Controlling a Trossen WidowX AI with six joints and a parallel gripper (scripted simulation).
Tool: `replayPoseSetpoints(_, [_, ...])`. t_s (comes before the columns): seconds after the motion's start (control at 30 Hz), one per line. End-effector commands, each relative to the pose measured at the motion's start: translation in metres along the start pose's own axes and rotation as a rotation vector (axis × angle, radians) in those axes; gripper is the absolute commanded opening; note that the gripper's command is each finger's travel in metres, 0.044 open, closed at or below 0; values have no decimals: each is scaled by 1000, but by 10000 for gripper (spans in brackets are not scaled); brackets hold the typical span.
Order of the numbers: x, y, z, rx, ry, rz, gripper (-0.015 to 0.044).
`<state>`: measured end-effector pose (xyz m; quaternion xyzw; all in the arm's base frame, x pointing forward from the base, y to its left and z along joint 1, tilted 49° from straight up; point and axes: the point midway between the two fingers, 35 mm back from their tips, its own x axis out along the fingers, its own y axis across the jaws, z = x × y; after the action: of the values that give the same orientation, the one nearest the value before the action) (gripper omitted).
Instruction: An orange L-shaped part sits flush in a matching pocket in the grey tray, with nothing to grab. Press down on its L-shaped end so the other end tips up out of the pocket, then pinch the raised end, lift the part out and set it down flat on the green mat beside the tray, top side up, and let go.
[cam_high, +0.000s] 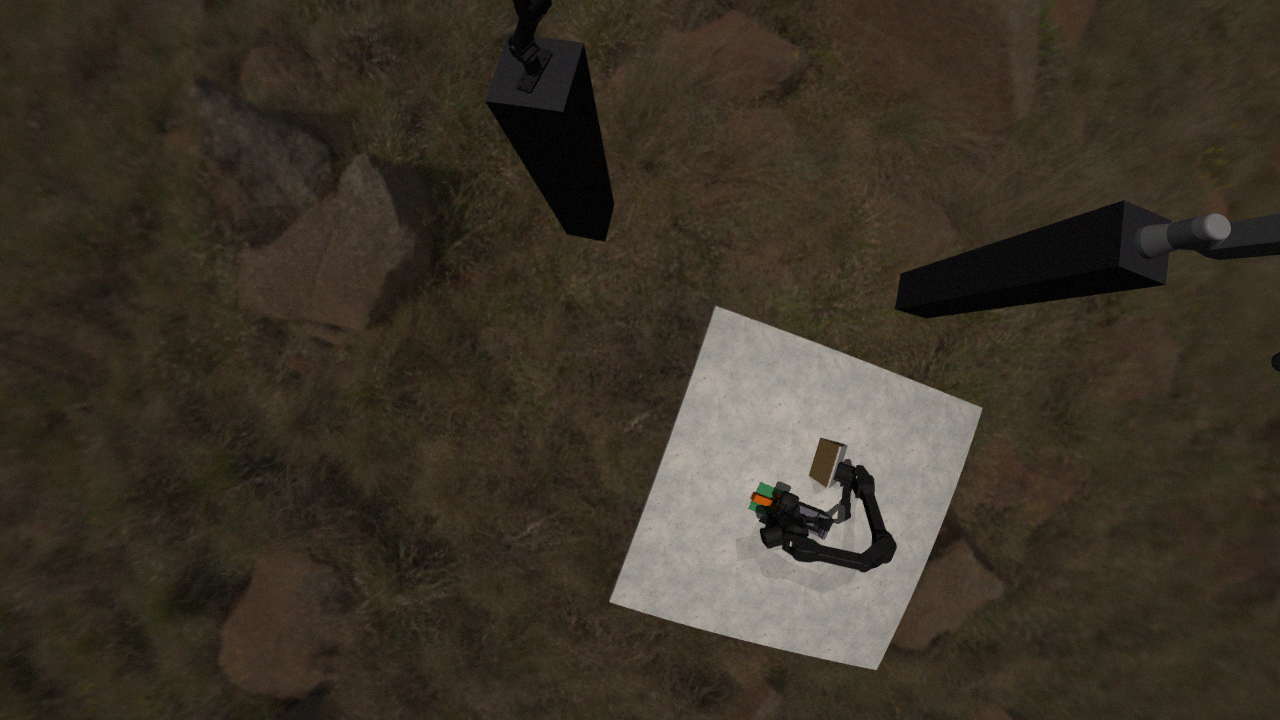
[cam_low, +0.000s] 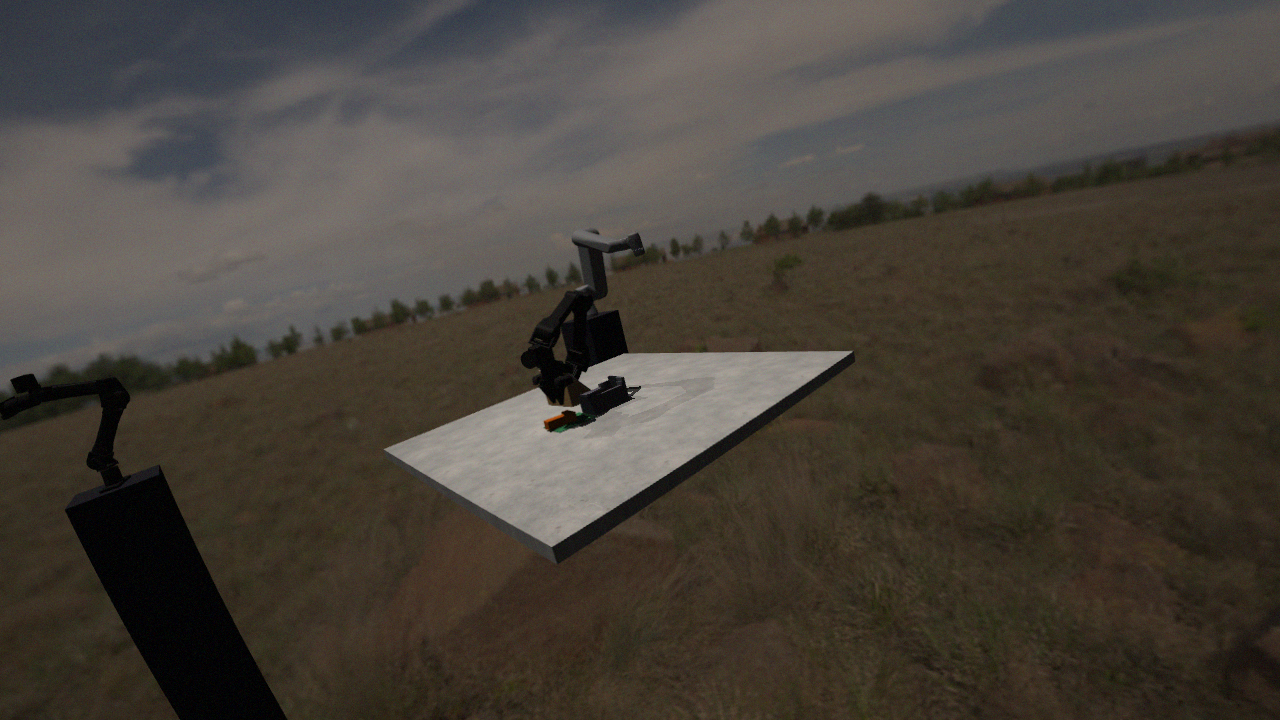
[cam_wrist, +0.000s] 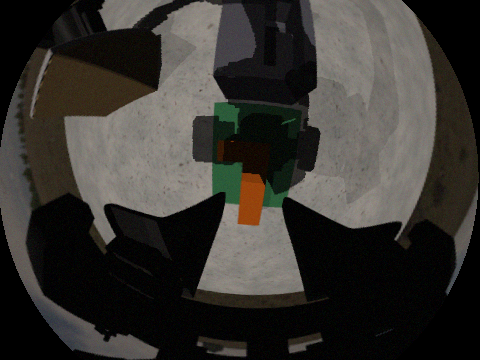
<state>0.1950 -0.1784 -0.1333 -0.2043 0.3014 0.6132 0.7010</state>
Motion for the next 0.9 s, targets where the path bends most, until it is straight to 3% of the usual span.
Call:
replayPoseSetpoints(0.0, [-20,-3,-3,-5,8,-5,341])
replayPoseSetpoints(0.07, [-42,-3,-3,-3,9,-5,394])
replayPoseSetpoints(0.2, [-83,0,-1,0,8,-5,400])
replayPoseSetpoints(0.87, [-81,-1,-3,4,15,-19,400])
